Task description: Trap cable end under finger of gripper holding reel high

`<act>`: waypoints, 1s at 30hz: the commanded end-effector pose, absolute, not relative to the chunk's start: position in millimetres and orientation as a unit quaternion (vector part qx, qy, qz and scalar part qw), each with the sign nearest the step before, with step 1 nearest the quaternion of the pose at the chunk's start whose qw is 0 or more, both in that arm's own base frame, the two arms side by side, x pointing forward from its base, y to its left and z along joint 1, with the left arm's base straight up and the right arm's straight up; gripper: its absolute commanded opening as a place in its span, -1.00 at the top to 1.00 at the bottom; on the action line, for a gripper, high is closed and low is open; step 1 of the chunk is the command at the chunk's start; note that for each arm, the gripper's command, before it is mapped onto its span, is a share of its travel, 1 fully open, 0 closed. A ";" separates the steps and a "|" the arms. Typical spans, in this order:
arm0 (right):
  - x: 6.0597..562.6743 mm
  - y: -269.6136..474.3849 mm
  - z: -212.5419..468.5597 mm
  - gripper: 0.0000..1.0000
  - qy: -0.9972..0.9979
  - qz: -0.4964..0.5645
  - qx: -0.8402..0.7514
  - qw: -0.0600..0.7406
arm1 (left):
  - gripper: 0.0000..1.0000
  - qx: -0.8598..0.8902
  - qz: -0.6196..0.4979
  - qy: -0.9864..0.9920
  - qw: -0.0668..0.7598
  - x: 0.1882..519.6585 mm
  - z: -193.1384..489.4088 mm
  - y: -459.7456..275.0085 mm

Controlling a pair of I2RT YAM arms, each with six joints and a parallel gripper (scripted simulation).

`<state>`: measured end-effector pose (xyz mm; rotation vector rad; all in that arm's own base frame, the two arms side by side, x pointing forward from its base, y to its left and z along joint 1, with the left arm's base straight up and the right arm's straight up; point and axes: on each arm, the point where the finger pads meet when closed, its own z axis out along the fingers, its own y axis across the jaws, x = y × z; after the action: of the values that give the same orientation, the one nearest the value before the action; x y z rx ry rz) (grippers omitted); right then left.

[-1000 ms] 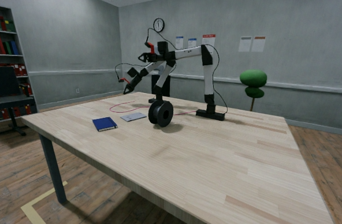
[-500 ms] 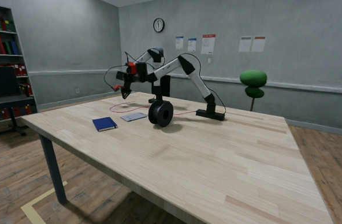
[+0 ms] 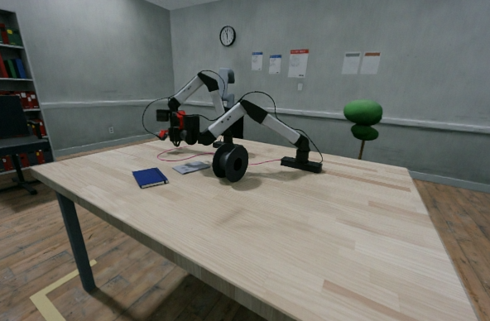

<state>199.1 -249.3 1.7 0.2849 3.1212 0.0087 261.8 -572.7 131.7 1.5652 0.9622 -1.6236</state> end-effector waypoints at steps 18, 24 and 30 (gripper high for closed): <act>200.7 -255.7 -11.9 0.49 0.997 -0.004 0.083 0.004 | -1.00 0.608 -0.636 0.322 0.350 253.9 157.8 -574.8; 198.4 -252.2 -22.6 0.78 0.997 0.003 0.083 -0.002 | -1.00 0.608 -0.635 0.322 0.351 253.9 157.8 -574.8; 201.1 -252.5 -16.6 1.00 0.997 -0.004 0.083 0.004 | -1.00 0.608 -0.635 0.322 0.351 253.9 157.8 -574.8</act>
<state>198.6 -254.0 -12.6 0.2719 3.1309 -0.0026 257.0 -572.1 137.1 1.5715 0.9004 -1.6587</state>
